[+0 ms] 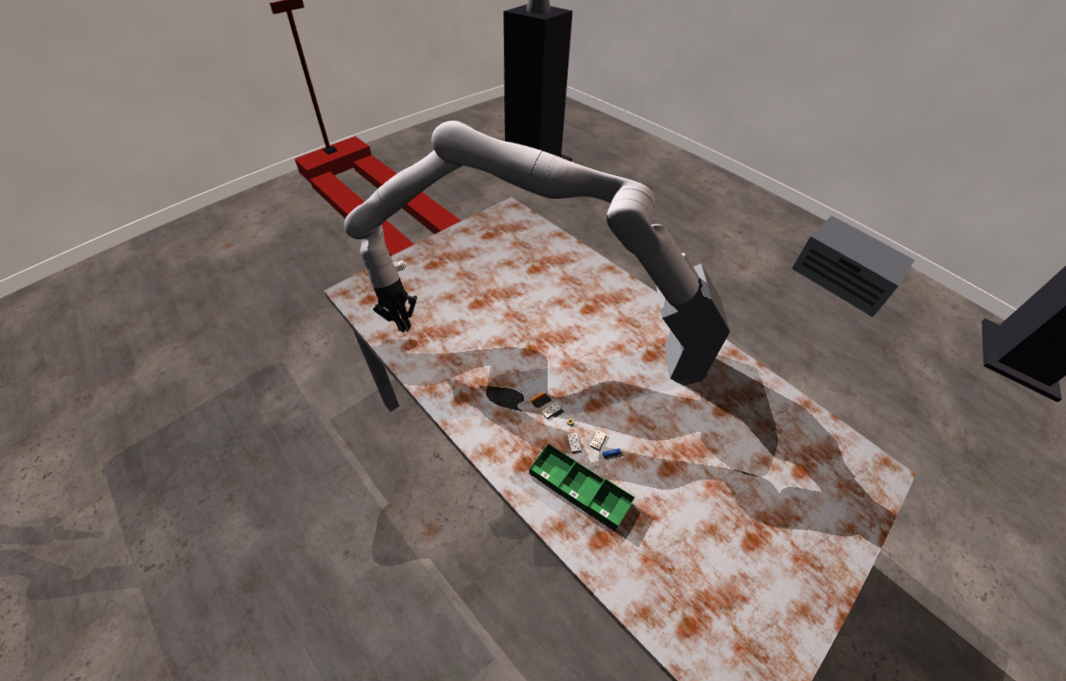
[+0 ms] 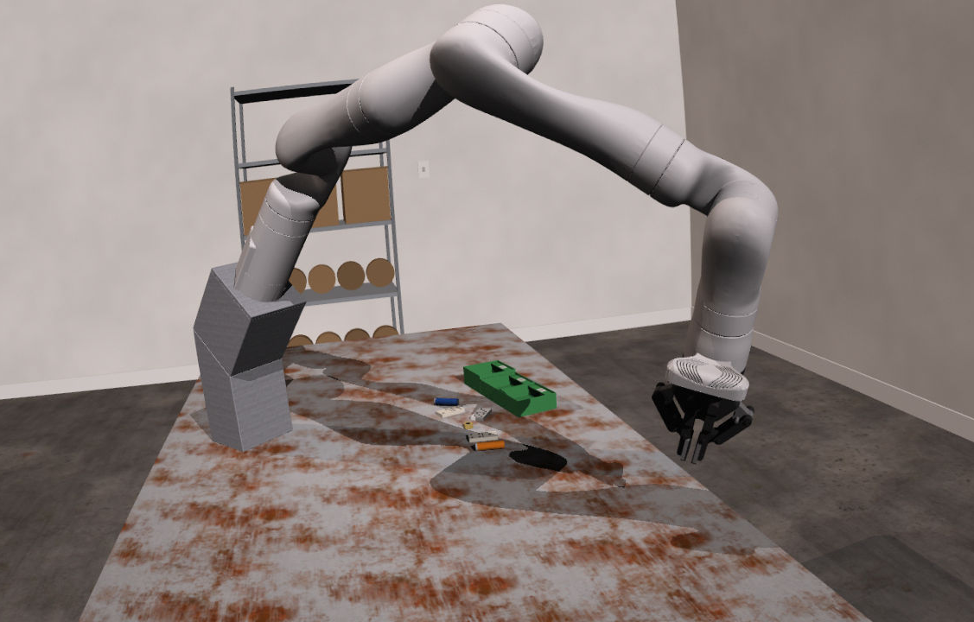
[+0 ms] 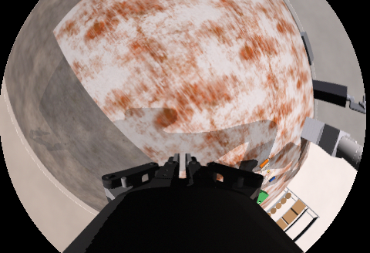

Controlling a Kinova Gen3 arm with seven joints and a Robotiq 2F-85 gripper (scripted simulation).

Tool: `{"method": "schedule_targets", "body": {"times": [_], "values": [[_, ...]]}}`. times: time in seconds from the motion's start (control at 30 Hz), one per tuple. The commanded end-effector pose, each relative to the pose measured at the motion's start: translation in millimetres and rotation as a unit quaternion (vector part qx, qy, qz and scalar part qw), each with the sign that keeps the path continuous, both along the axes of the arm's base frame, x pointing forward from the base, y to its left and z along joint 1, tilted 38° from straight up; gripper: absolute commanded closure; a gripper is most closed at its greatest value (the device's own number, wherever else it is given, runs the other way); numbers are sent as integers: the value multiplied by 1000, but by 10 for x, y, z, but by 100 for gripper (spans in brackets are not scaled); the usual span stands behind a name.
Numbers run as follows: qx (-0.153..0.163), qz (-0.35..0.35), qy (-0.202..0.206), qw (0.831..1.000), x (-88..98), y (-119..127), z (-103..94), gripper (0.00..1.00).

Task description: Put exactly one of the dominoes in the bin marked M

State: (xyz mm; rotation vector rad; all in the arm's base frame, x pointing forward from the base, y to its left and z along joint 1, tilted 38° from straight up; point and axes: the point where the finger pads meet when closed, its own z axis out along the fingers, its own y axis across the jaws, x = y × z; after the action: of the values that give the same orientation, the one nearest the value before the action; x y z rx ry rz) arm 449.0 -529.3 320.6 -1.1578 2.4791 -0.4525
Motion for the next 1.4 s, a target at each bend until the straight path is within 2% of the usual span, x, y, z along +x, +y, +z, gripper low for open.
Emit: {"method": "schedule_targets", "body": {"times": [0.0,0.07,0.1,0.2,0.27,0.3,0.37,0.5,0.53,0.63,0.7,0.73,0.83,1.0,1.1,1.13,1.17,1.27,1.33,1.37], "values": [[1,10,1,1000,197,237,-28,91],[1,10,1,1000,215,264,-36,91],[21,-2,11,1000,253,335,-57,91],[22,-3,11,1000,371,547,-119,91],[22,-3,11,1000,381,566,-125,91],[41,-16,21,999,415,639,-146,91],[42,-17,22,999,484,785,-187,91],[42,-17,22,999,523,869,-211,91],[59,-31,33,997,553,944,-232,91],[59,-32,33,997,641,1170,-293,91],[59,-32,33,997,642,1172,-294,91],[75,-48,45,995,667,1249,-314,91],[76,-48,45,995,738,1473,-374,91],[90,-65,57,992,758,1552,-394,91],[91,-66,57,992,813,1771,-450,91],[91,-66,57,992,813,1771,-450,91],[103,-84,69,989,827,1852,-470,91],[104,-84,69,989,867,2065,-523,91],[104,-84,69,989,867,2065,-523,91],[115,-103,81,985,876,2146,-542,91]]}}
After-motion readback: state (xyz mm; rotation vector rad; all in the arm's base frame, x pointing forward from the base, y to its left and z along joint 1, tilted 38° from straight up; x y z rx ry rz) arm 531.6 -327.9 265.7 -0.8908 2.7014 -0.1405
